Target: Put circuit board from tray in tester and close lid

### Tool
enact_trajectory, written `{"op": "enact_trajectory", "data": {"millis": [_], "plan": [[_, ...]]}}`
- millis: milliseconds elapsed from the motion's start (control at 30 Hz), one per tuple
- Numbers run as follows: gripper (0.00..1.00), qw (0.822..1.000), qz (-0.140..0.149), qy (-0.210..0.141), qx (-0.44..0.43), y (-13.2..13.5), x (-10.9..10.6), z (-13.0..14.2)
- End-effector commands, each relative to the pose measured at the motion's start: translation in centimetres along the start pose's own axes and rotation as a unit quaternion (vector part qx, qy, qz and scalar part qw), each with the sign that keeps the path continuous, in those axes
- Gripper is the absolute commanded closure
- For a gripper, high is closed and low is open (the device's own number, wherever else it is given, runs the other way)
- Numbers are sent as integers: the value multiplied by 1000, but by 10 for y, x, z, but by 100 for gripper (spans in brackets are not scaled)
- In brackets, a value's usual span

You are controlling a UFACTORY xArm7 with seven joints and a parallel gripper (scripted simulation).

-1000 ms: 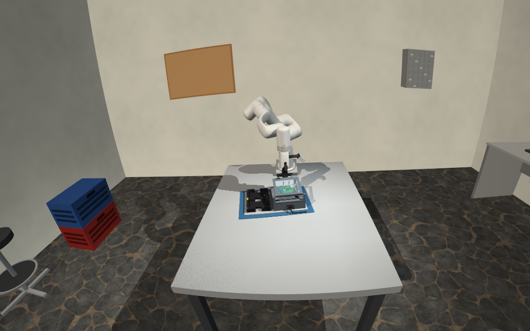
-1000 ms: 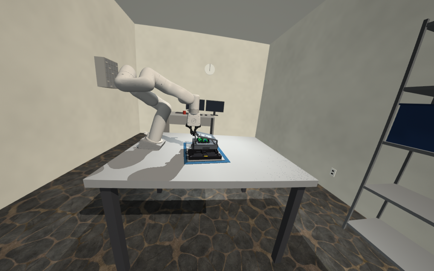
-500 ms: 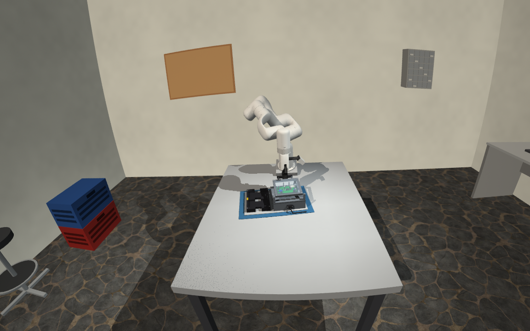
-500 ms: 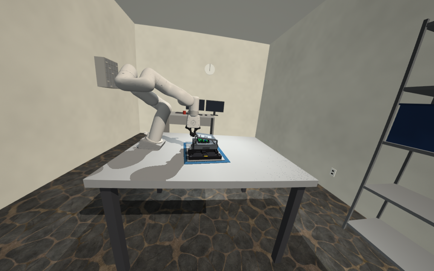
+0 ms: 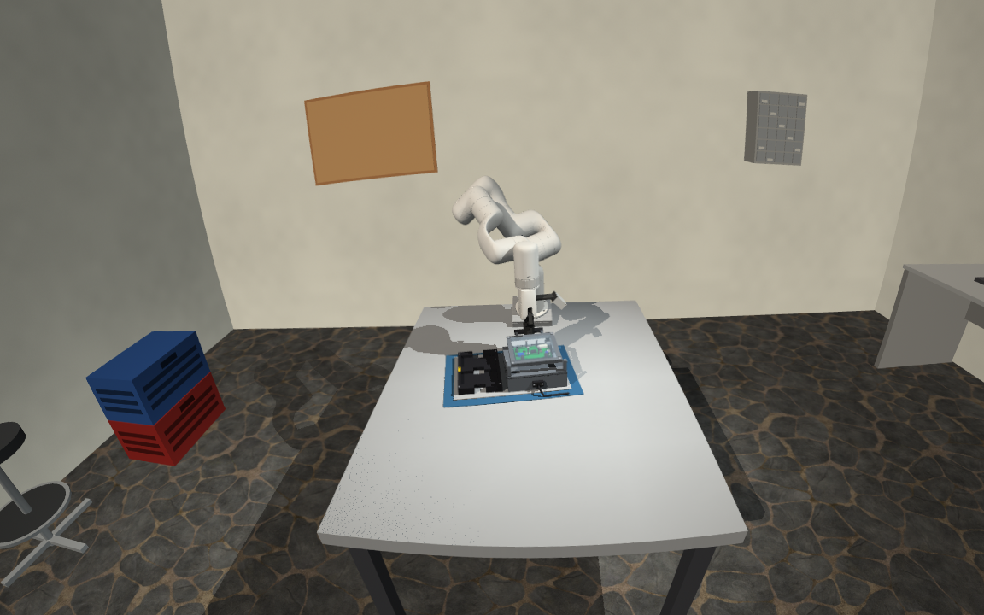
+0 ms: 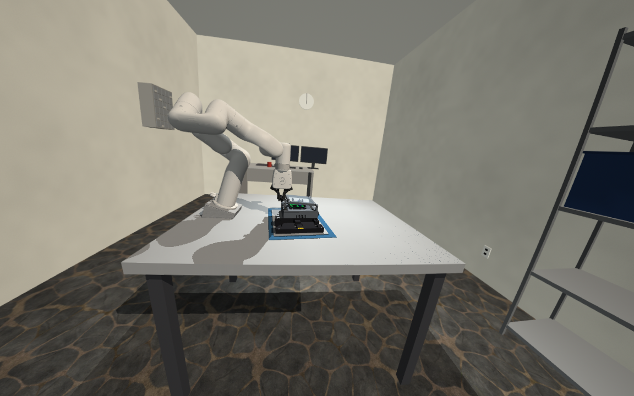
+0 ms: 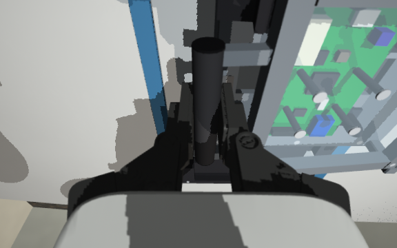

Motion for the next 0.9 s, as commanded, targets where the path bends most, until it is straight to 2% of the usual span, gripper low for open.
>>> {"op": "enact_trajectory", "data": {"millis": [0,867], "plan": [[100,1000,1,0,0,1,2,0],[100,1000,1,0,0,1,10,0]]}}
Point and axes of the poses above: the point where the finger pads meet when closed, its own x axis out along the fingers, its own y axis across the jaws, z = x × y, the point moved 3 cm from there along -x, back along the fingers, and after that the axes turned 9 degrees about x, right-handed, at the moved point
